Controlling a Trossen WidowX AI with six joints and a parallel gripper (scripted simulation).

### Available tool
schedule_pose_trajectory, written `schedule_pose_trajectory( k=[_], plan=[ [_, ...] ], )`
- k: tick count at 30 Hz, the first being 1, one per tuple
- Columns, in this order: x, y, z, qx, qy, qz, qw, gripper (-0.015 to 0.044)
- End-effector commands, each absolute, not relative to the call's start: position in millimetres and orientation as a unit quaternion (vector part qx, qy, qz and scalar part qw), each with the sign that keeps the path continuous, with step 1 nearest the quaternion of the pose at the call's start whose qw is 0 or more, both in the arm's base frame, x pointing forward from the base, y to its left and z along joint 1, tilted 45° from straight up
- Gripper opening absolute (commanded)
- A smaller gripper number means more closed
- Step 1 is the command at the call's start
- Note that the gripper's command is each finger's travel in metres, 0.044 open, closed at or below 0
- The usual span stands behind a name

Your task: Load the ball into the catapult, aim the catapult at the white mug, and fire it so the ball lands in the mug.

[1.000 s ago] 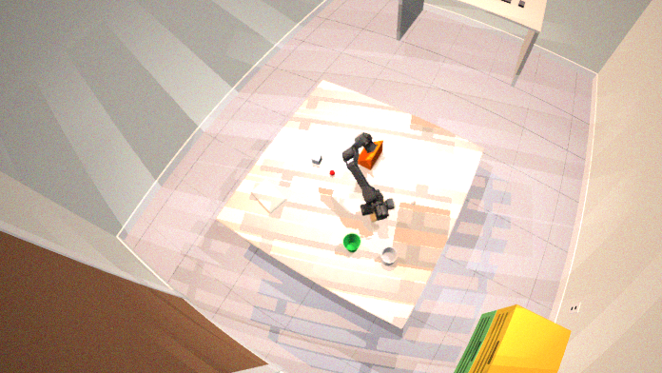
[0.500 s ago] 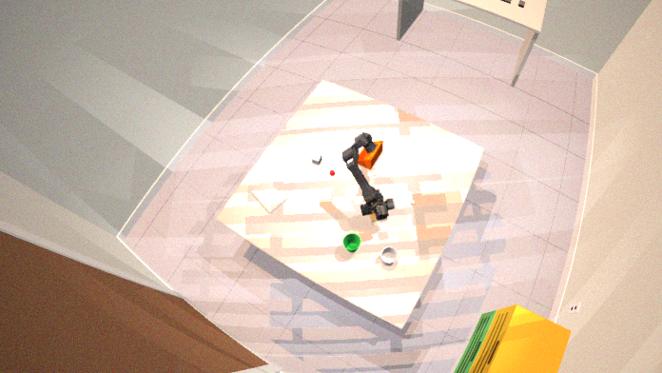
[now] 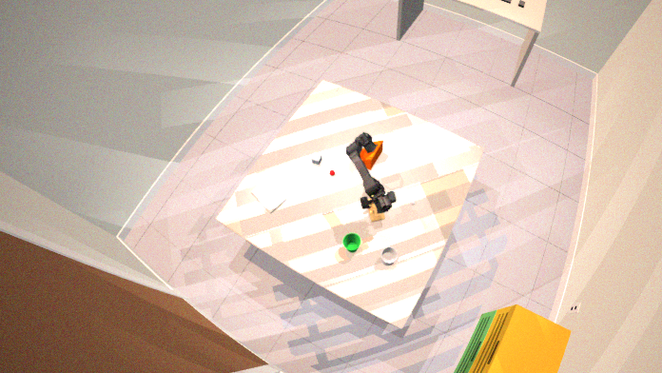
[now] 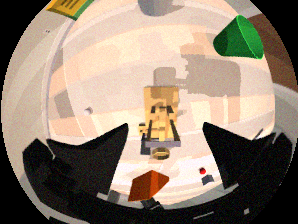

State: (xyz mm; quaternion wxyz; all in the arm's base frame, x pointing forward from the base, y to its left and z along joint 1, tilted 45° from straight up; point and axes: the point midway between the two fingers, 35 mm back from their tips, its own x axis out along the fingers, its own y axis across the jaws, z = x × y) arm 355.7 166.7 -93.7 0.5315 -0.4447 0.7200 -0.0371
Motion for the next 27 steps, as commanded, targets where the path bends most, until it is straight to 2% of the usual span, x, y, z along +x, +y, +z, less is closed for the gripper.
schedule_pose_trajectory(
  k=[1,10,12,15,16,22,27],
  plan=[
    [355,157,-101,-0.443,0.728,-0.042,0.521,0.044],
    [354,199,-56,-0.447,0.722,-0.034,0.527,0.044],
    [357,177,-64,-0.444,0.727,-0.041,0.522,0.0387],
    [369,143,-33,-0.419,0.726,-0.059,0.543,0.0309],
    [372,130,-23,-0.41,0.725,-0.066,0.55,0.03],
    [370,48,34,-0.36,0.716,-0.114,0.588,0.03],
    [345,-20,73,-0.32,0.704,-0.163,0.613,0.03]
  ],
)
